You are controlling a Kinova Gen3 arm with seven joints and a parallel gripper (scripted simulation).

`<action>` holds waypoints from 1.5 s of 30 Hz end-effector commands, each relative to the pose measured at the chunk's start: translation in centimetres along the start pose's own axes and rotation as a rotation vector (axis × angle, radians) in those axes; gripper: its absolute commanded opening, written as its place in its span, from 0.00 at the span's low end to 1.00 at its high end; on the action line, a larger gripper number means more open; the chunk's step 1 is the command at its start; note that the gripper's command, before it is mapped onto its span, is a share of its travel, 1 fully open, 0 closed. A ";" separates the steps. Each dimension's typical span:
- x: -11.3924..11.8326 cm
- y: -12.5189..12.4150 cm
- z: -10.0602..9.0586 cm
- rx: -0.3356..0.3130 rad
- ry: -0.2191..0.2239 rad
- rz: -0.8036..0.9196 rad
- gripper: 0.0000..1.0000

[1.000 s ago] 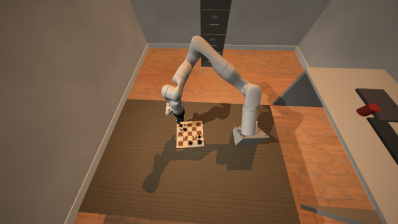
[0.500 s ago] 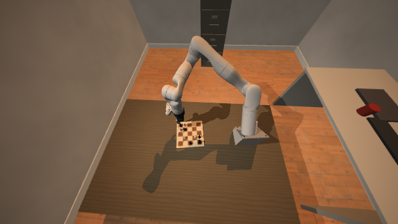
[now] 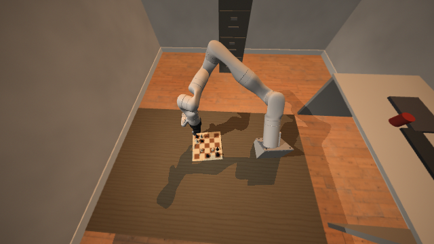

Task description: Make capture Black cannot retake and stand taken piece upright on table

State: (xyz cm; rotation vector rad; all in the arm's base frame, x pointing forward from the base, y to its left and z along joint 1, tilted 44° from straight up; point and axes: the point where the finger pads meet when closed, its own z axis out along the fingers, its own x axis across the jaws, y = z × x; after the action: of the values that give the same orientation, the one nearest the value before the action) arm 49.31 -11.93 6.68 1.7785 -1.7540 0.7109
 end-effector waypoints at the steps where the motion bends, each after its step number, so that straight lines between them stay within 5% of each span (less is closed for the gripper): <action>1: 0.0 0.1 0.4 -0.003 0.000 -0.001 0.73; 25: 0.0 0.1 3.4 -0.003 0.000 -0.001 0.73; 45: 0.0 0.1 3.8 -0.003 0.000 -0.001 0.73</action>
State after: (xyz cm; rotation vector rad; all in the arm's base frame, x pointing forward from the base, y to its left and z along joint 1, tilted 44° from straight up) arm 49.18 -14.64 3.93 1.7758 -1.7534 0.7061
